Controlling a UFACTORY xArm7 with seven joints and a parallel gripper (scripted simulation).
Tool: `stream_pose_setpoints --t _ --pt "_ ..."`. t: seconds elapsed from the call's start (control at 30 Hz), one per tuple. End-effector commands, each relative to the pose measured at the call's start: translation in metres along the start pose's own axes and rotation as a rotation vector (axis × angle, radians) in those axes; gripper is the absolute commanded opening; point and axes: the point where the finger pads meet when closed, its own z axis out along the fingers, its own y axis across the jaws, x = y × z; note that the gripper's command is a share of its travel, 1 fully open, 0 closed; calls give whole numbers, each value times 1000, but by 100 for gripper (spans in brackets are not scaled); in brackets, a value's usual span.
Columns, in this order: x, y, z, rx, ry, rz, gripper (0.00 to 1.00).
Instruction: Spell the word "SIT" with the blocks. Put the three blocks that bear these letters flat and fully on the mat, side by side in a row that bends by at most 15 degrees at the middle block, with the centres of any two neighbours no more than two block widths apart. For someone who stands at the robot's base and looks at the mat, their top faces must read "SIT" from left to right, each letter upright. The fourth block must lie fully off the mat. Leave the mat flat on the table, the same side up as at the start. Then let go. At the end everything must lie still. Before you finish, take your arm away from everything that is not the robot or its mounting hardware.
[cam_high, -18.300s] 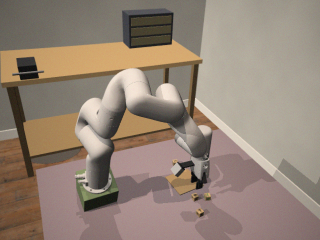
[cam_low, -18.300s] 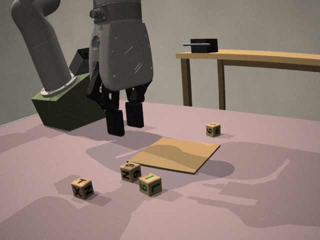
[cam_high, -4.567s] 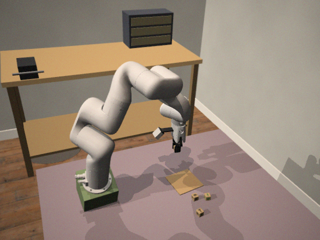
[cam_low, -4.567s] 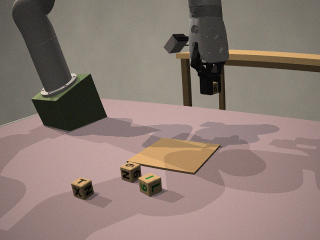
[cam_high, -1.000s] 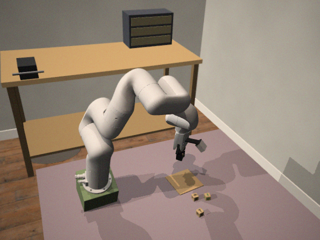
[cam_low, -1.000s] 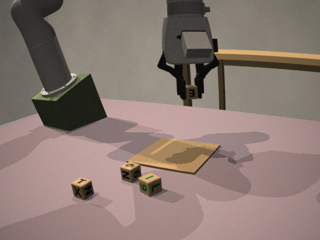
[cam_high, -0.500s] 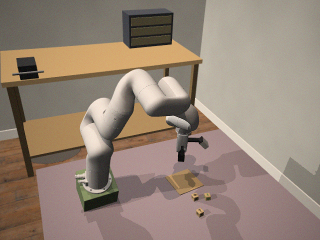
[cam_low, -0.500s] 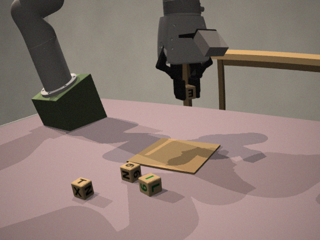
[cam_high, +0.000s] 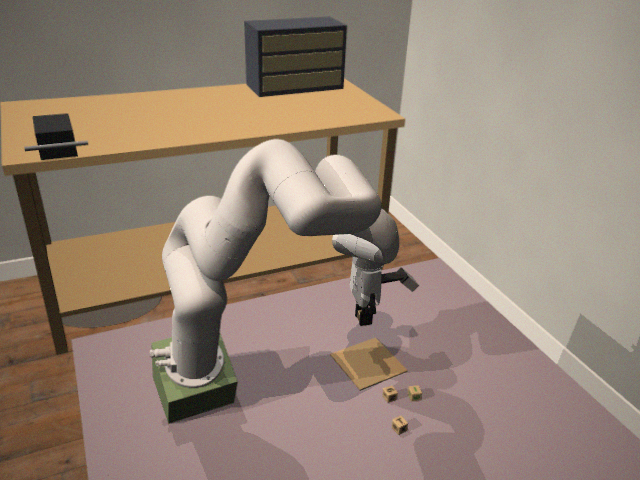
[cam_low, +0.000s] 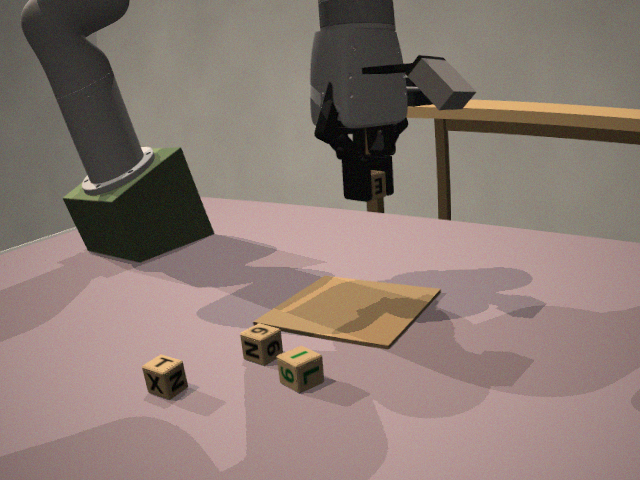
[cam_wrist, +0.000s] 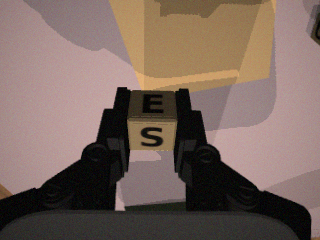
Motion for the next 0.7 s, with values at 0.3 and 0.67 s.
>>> stream_pose_setpoints --t 0.3,0.67 --pt "2 2 -2 7 -1 -91 21" --pt "2 2 -1 7 -1 -91 21"
